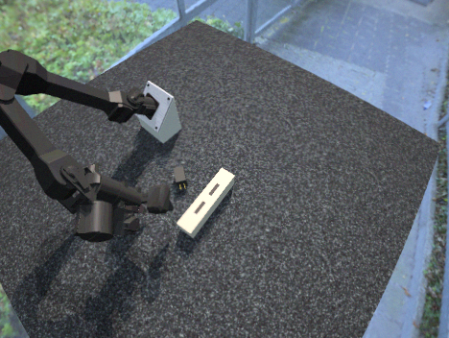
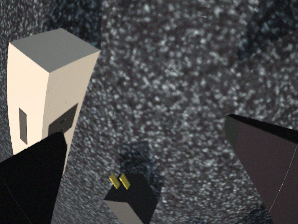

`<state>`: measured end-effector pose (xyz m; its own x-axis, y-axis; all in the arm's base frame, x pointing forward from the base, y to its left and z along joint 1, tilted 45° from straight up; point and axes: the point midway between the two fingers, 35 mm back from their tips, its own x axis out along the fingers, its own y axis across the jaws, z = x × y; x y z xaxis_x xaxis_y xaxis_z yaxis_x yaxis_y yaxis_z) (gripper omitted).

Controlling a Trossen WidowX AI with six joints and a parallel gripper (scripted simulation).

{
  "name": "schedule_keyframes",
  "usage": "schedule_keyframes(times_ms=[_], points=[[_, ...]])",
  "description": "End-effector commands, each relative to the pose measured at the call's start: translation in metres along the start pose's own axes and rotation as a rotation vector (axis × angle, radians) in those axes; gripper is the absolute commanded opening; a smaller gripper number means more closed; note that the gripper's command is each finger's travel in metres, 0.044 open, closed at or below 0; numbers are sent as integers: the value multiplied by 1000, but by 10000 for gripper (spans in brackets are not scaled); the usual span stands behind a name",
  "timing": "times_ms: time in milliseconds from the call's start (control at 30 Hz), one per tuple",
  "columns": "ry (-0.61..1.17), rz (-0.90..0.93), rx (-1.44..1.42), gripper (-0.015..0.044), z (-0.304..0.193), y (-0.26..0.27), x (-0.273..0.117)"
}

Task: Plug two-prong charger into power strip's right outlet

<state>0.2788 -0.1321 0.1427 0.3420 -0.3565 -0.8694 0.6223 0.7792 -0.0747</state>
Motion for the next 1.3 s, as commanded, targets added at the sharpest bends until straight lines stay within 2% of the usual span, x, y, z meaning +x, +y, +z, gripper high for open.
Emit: schedule_keyframes(times_ms=[0,633,1267], points=[[42,-32,-15,440,-14,8,6],[134,-193,-98,440,-65,37,17],[109,-377,-222,440,-107,51,17]])
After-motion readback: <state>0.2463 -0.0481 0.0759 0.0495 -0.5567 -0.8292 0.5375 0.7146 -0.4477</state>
